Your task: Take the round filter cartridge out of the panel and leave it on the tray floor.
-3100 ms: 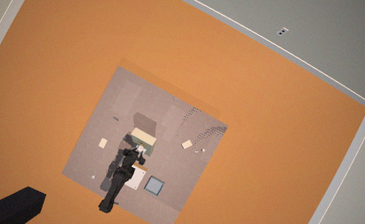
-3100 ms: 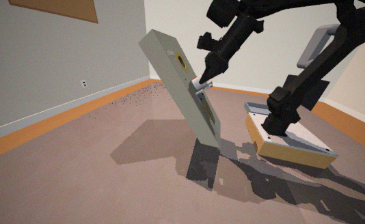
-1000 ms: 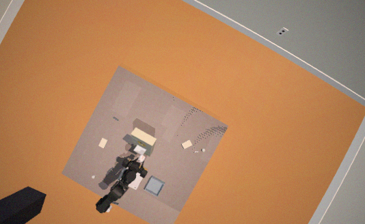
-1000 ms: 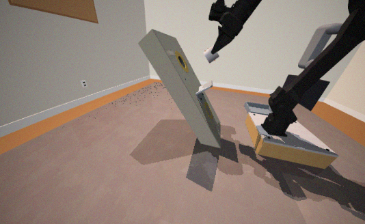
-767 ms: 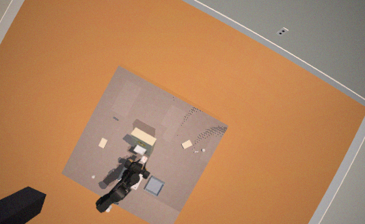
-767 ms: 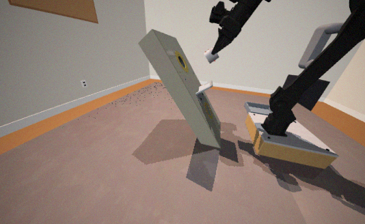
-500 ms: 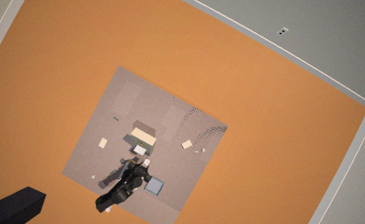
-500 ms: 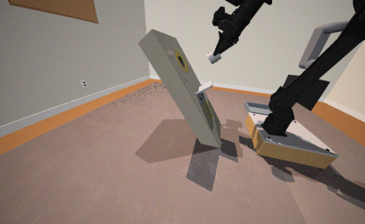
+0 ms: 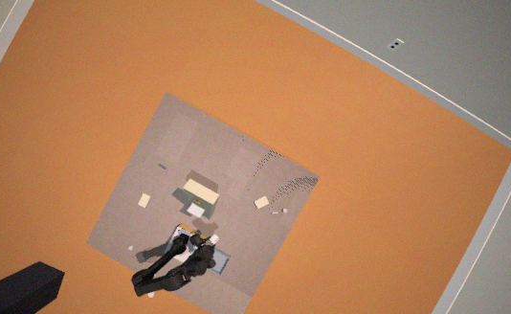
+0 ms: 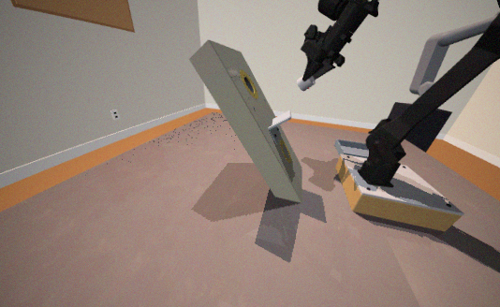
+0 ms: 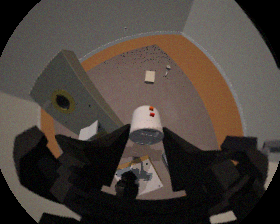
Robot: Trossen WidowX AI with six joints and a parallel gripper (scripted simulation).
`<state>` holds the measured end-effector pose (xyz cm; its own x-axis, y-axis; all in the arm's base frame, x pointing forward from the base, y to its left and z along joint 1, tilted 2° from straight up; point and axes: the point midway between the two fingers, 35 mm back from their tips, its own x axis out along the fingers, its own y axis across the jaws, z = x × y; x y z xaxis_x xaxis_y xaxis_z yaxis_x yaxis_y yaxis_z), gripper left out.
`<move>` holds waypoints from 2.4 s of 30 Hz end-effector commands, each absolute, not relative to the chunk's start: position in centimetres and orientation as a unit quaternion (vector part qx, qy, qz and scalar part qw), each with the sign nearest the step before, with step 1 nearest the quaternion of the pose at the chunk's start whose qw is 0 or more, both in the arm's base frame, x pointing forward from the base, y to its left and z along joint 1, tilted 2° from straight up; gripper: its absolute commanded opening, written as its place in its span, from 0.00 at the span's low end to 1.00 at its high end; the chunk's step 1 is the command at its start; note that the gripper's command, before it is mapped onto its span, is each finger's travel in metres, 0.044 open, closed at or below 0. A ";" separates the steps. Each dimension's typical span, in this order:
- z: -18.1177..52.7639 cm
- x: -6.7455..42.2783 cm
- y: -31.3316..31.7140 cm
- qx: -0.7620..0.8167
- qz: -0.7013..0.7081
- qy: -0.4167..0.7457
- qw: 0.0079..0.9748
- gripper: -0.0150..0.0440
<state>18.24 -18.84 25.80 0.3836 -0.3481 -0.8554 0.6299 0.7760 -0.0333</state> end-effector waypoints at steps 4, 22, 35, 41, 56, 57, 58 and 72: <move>25.4 15.6 -20.9 0.188 -0.369 0.450 0.792 0.25; 24.4 8.1 -24.7 0.277 -0.529 0.389 0.702 0.25; 21.5 4.0 -26.3 0.307 -0.585 0.363 0.657 0.25; 19.3 1.4 -27.0 0.324 -0.616 0.346 0.629 0.25; 13.7 -5.3 -26.7 0.366 -0.685 0.302 0.553 0.25; 13.3 -5.7 -26.5 0.368 -0.690 0.299 0.547 0.25; 12.9 -6.2 -26.4 0.371 -0.694 0.295 0.542 0.25; 8.2 -9.0 -25.7 0.386 -0.721 0.274 0.506 0.25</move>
